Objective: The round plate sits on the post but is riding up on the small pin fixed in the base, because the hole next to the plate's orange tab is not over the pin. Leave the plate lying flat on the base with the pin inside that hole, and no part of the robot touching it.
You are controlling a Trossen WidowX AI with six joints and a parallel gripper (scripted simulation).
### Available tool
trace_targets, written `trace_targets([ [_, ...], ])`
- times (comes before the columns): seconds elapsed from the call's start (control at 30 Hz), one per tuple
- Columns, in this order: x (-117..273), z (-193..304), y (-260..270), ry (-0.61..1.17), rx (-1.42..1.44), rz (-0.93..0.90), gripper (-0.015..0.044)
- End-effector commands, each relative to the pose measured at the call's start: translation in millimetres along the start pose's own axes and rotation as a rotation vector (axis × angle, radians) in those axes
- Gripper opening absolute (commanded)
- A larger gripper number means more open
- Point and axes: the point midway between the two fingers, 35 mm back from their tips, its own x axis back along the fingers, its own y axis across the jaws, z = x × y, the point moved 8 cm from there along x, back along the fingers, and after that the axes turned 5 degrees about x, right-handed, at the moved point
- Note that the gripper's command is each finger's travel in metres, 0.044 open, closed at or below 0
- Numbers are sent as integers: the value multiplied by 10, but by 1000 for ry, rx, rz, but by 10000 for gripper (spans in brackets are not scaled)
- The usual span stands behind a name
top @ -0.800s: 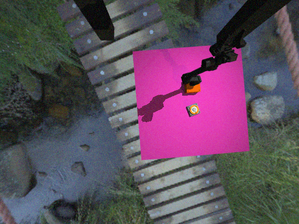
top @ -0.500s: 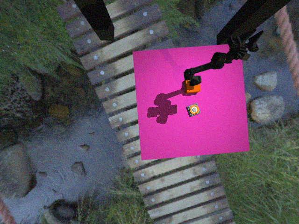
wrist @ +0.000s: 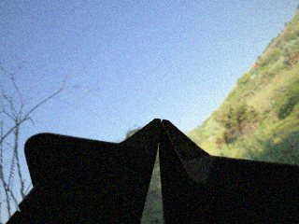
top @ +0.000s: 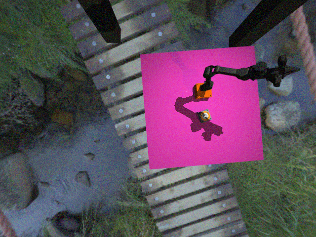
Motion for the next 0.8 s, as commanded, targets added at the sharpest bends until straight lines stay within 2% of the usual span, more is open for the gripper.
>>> trace_targets([
  [0.0,-63,26,-482,20,72,177,0],
  [0.23,151,-105,-1661,87,194,633,0],
  [0.3,217,-134,-1847,103,215,707,0],
  [0.5,753,-307,-2755,223,287,1093,0],
  [0.57,885,-331,-2910,256,285,1167,0],
  [0.77,1728,-426,-3576,463,207,1534,0],
])
